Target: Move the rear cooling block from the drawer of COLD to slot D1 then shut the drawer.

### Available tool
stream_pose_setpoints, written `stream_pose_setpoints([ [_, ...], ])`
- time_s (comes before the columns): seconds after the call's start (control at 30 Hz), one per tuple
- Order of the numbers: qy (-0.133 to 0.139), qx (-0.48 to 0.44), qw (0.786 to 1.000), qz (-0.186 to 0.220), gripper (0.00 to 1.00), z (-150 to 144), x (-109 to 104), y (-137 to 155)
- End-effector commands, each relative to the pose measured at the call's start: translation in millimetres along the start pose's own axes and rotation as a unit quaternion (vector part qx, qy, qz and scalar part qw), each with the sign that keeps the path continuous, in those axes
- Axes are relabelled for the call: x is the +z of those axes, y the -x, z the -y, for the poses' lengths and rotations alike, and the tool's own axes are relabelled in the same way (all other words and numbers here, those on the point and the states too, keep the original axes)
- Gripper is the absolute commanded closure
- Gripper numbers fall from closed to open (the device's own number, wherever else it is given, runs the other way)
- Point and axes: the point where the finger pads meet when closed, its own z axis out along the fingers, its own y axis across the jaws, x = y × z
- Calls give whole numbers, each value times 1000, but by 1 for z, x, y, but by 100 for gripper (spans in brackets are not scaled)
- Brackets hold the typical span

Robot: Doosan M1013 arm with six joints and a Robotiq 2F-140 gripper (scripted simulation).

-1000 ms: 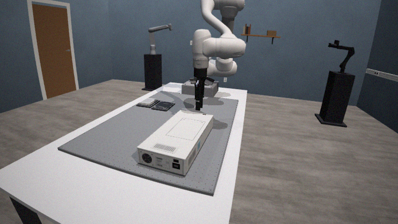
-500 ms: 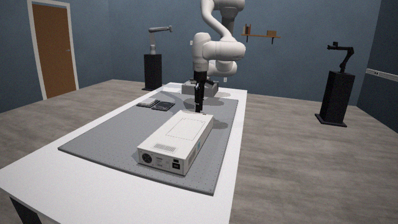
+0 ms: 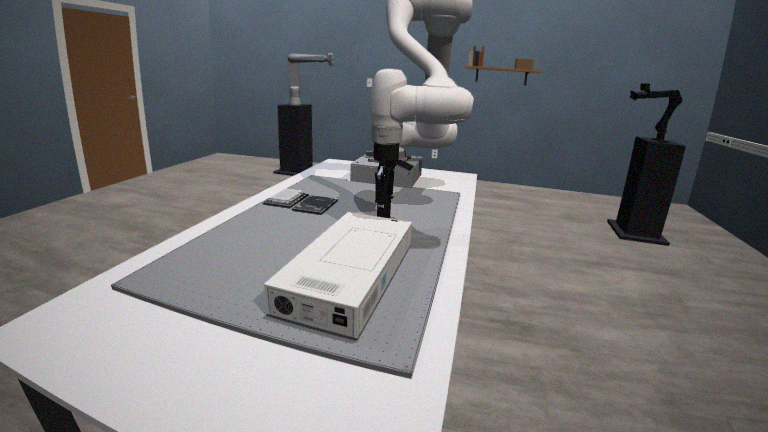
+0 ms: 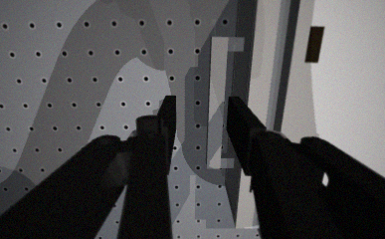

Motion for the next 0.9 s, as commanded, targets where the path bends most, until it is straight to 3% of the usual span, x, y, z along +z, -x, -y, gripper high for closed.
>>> stream_pose_setpoints([
  [0.0, -1, -3, 1000, 3, 66, 2, 8, -1],
  [0.23, 0, -3, 1000, 2, 66, 1, 17, -1],
  [0.87, 0, -1, 1000, 1, 66, 0, 14, -1],
])
